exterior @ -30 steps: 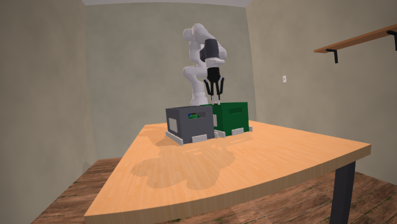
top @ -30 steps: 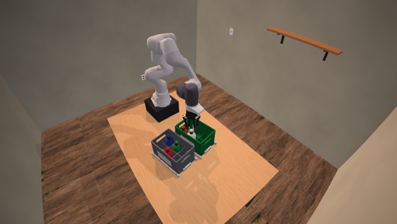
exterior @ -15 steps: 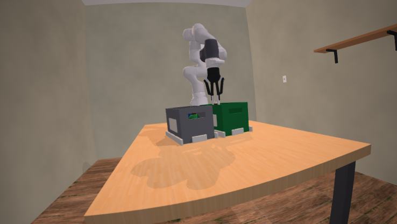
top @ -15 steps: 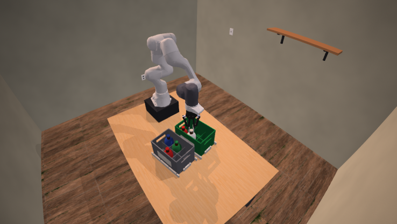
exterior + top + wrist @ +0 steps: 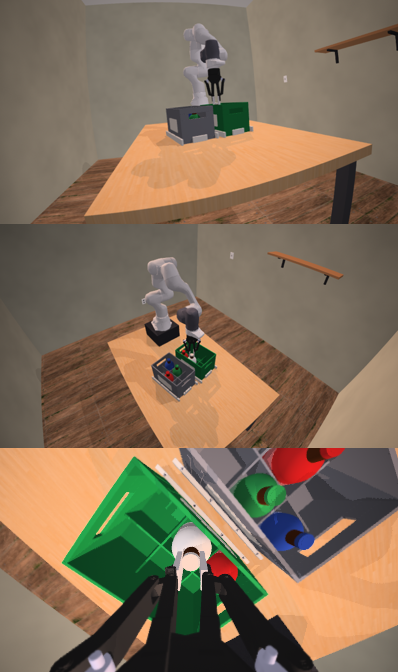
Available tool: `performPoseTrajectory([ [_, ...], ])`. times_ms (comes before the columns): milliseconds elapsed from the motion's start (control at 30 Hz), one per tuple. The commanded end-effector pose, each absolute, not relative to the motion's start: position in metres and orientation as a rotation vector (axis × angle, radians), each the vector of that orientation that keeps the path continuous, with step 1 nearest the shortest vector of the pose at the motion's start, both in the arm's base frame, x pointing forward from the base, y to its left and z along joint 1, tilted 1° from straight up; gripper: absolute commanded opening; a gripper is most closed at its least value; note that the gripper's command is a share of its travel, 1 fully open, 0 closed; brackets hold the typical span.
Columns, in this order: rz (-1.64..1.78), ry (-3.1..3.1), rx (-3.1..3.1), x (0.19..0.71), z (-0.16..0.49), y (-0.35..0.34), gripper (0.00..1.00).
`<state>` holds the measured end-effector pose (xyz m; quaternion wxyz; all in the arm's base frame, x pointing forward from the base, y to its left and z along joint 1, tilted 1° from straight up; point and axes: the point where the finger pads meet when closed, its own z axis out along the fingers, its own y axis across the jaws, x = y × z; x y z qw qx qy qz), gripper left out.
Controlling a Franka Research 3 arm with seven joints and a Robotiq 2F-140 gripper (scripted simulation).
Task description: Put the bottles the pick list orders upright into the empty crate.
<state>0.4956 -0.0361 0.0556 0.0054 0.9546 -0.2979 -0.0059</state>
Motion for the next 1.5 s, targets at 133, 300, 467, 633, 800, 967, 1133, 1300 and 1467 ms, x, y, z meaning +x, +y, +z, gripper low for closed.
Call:
performPoseTrajectory([
  [133, 0.005, -0.944, 2.987, 0.501, 0.056, -0.038, 0.0],
  [300, 0.005, -0.944, 2.987, 0.501, 0.053, -0.038, 0.0],
  [467, 0.005, -0.944, 2.987, 0.501, 0.052, -0.038, 0.0],
  [633, 0.005, -0.944, 2.987, 0.501, 0.049, -0.038, 0.0],
  [800, 0.005, -0.944, 2.987, 0.501, 0.047, -0.038, 0.0],
  [967, 0.005, -0.944, 2.987, 0.501, 0.045, -0.038, 0.0],
  [1133, 0.005, -0.944, 2.987, 0.501, 0.043, -0.038, 0.0],
  [1300, 0.005, -0.944, 2.987, 0.501, 0.04, -0.038, 0.0],
  [1467, 0.005, -0.944, 2.987, 0.501, 0.038, -0.038, 0.0],
])
